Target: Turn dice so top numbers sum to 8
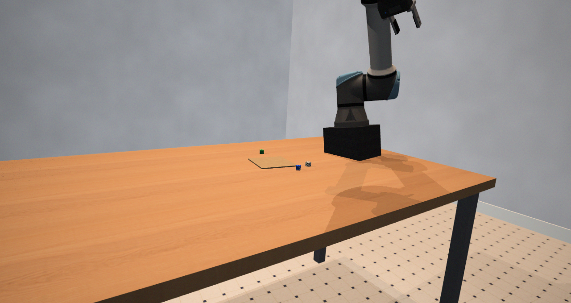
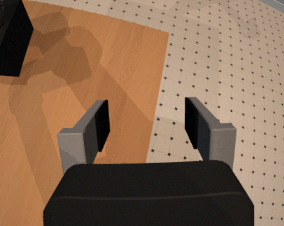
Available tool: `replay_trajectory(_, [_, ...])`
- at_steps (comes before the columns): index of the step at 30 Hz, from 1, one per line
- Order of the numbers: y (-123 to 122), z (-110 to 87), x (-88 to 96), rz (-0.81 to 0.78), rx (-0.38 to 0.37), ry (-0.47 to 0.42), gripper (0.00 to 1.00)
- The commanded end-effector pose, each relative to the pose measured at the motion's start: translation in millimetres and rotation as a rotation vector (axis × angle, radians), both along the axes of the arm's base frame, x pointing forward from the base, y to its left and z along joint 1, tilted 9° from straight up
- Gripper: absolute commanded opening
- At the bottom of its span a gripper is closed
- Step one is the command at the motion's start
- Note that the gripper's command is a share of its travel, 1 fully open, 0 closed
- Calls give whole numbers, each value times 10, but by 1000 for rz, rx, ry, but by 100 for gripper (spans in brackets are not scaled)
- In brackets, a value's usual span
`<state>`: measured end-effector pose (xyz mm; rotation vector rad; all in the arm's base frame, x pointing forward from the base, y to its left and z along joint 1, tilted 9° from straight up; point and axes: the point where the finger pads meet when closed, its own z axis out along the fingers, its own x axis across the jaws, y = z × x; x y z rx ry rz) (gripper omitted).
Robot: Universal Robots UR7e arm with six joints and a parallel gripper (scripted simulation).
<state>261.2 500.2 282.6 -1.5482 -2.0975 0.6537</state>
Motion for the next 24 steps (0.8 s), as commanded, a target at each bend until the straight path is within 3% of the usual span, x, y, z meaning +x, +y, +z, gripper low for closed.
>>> replay_trajectory(1, [-223, -117, 309, -44, 13, -39, 100])
replay_trajectory(10, [-994, -477, 1080, -175, 28, -154, 100])
replay_trajectory(12, [-994, -477, 1080, -175, 28, -154, 100])
replay_trajectory(17, [-1621, -724, 1500, -270, 25, -238, 100])
replay_trajectory(18, [-1621, -724, 1500, -270, 25, -238, 100])
replay_trajectory(24, [-2358, -985, 1825, -374, 6, -331, 100])
